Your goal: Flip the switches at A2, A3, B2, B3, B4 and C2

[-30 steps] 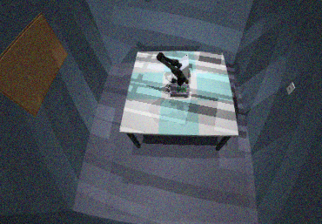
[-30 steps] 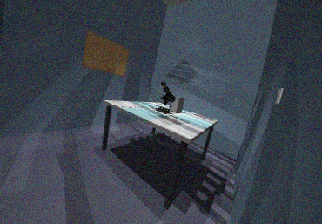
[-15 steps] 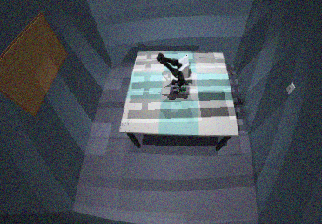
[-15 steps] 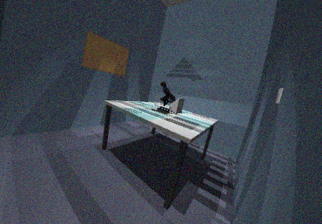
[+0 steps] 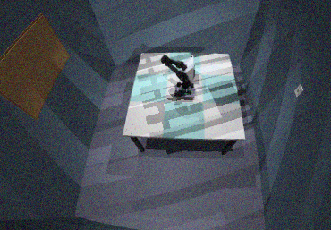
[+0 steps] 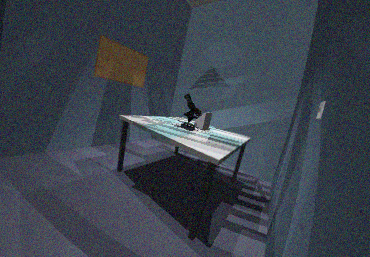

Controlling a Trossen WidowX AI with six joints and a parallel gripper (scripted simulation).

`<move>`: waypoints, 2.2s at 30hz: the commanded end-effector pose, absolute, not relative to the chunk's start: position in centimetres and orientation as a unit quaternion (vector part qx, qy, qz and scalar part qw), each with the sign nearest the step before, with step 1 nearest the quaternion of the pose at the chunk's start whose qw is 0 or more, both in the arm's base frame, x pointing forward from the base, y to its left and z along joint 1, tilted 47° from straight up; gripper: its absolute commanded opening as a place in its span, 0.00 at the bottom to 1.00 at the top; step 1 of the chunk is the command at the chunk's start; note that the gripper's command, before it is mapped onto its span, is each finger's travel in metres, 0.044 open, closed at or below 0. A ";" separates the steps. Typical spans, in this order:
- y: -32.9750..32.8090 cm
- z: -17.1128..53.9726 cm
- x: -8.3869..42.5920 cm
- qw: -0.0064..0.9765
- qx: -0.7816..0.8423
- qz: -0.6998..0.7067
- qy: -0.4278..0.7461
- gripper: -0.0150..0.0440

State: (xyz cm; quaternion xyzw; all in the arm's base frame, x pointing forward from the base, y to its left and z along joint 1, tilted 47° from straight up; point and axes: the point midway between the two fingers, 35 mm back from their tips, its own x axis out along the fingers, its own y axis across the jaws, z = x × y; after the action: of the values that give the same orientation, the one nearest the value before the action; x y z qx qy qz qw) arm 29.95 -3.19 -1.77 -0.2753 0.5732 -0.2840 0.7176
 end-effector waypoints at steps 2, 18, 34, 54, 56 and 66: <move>-3.2 -1.9 29.9 0.716 -0.279 -0.283 0.575 0.25; -3.2 -1.9 29.9 0.716 -0.279 -0.283 0.575 0.25; -3.4 -2.0 29.9 0.715 -0.279 -0.283 0.574 0.25; -3.6 -2.2 30.0 0.715 -0.279 -0.283 0.574 0.25; -3.6 -2.2 30.0 0.715 -0.279 -0.283 0.574 0.25; -3.7 -2.3 30.0 0.715 -0.279 -0.283 0.574 0.25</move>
State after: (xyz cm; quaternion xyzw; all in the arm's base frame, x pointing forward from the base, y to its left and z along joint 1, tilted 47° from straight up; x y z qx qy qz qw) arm 30.10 -3.60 -2.14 -0.2752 0.5728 -0.2841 0.7180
